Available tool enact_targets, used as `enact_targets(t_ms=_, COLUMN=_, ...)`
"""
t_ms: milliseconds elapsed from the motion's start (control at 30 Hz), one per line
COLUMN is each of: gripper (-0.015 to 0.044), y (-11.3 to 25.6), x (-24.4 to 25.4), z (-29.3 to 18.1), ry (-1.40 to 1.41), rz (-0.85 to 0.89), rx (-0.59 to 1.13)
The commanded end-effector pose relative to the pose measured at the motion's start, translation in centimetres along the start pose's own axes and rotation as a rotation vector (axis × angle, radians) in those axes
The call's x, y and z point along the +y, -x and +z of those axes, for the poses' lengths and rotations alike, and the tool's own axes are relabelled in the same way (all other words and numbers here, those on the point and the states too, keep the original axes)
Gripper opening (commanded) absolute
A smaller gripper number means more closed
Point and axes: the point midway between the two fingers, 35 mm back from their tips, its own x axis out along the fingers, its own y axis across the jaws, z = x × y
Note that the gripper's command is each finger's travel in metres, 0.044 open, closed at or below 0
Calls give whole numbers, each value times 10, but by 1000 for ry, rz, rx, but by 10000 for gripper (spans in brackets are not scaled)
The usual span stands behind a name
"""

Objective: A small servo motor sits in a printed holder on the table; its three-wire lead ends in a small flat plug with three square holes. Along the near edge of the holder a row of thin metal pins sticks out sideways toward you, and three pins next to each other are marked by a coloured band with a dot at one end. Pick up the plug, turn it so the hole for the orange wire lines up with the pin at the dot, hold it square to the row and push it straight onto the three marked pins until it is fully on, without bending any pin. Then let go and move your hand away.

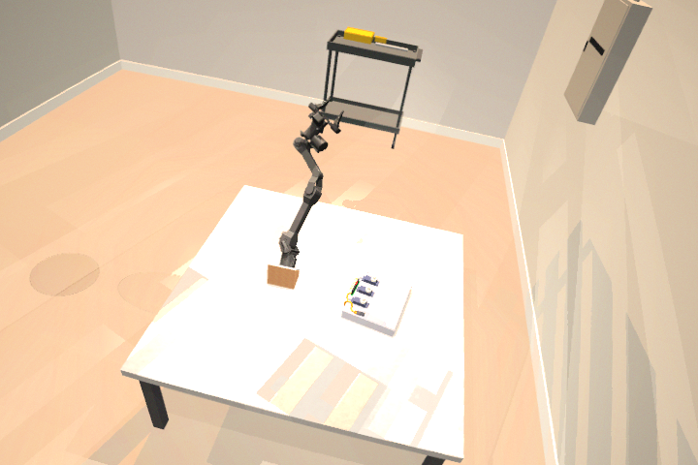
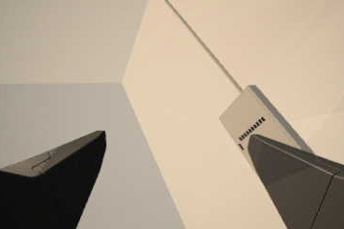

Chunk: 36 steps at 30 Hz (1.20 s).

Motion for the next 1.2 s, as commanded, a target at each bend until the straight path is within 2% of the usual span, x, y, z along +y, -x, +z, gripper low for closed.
enact_targets(t_ms=0, gripper=374, y=0, x=0, z=0, ry=1, rz=2, rx=-1)
enact_targets(t_ms=333, gripper=115, y=8, x=20, z=-1, ry=60, rz=114, rx=-37)
enact_targets(t_ms=733, gripper=115, y=29, x=47, z=-16, ry=194, rz=304, rx=-61)
enact_targets(t_ms=1167, gripper=115, y=59, x=59, z=-59, ry=412, rz=514, rx=-14)
